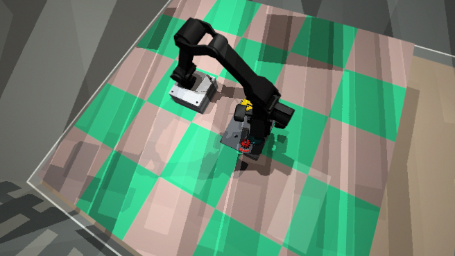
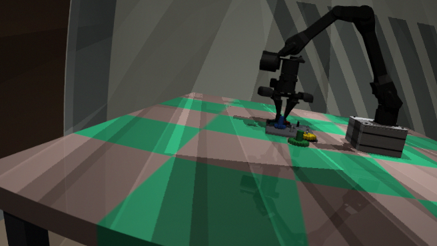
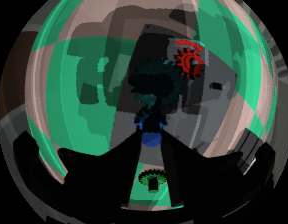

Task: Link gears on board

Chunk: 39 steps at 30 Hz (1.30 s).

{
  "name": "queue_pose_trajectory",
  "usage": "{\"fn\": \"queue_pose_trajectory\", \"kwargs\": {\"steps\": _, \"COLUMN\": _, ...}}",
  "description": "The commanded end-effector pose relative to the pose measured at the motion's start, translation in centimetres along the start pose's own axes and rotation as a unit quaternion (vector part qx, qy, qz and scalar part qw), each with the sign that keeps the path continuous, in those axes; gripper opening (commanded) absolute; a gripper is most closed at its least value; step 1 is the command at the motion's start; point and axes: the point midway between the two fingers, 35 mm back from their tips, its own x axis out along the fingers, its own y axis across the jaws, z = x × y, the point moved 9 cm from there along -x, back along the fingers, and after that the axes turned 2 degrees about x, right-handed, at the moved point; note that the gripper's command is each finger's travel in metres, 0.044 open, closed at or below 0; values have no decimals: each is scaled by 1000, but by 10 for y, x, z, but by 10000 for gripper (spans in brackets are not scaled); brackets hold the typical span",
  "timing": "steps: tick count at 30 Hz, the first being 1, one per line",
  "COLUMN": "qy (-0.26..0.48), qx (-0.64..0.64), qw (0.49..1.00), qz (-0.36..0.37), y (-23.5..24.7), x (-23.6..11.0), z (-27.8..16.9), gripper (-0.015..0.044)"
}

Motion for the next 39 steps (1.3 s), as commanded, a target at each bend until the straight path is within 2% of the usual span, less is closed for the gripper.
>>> {"fn": "queue_pose_trajectory", "kwargs": {"steps": 1, "qy": 1, "qx": -48, "qw": 999, "qz": -1, "y": 1, "x": 2, "z": -1, "gripper": 0}}
{"fn": "queue_pose_trajectory", "kwargs": {"steps": 8, "qy": 1, "qx": -106, "qw": 994, "qz": -1, "y": -1, "x": 3, "z": -1, "gripper": 0}}
{"fn": "queue_pose_trajectory", "kwargs": {"steps": 13, "qy": 1, "qx": -79, "qw": 997, "qz": -2, "y": -1, "x": 2, "z": -1, "gripper": 131}}
{"fn": "queue_pose_trajectory", "kwargs": {"steps": 14, "qy": 1, "qx": -69, "qw": 998, "qz": -2, "y": -1, "x": 1, "z": -1, "gripper": 140}}
{"fn": "queue_pose_trajectory", "kwargs": {"steps": 18, "qy": 1, "qx": -39, "qw": 999, "qz": -2, "y": 0, "x": -5, "z": 0, "gripper": 140}}
{"fn": "queue_pose_trajectory", "kwargs": {"steps": 24, "qy": 1, "qx": 18, "qw": 1000, "qz": -1, "y": 0, "x": -45, "z": 0, "gripper": 140}}
{"fn": "queue_pose_trajectory", "kwargs": {"steps": 27, "qy": 1, "qx": 20, "qw": 1000, "qz": -1, "y": 0, "x": -47, "z": 0, "gripper": 140}}
{"fn": "queue_pose_trajectory", "kwargs": {"steps": 29, "qy": -1, "qx": -33, "qw": 999, "qz": 1, "y": 2, "x": -41, "z": -6, "gripper": 193}}
{"fn": "queue_pose_trajectory", "kwargs": {"steps": 33, "qy": 2, "qx": -272, "qw": 962, "qz": 0, "y": 2, "x": -40, "z": -45, "gripper": 298}}
{"fn": "queue_pose_trajectory", "kwargs": {"steps": 36, "qy": 3, "qx": -450, "qw": 893, "qz": 1, "y": -2, "x": -39, "z": -74, "gripper": 376}}
{"fn": "queue_pose_trajectory", "kwargs": {"steps": 39, "qy": 4, "qx": -611, "qw": 792, "qz": 2, "y": -8, "x": -38, "z": -102, "gripper": 440}}
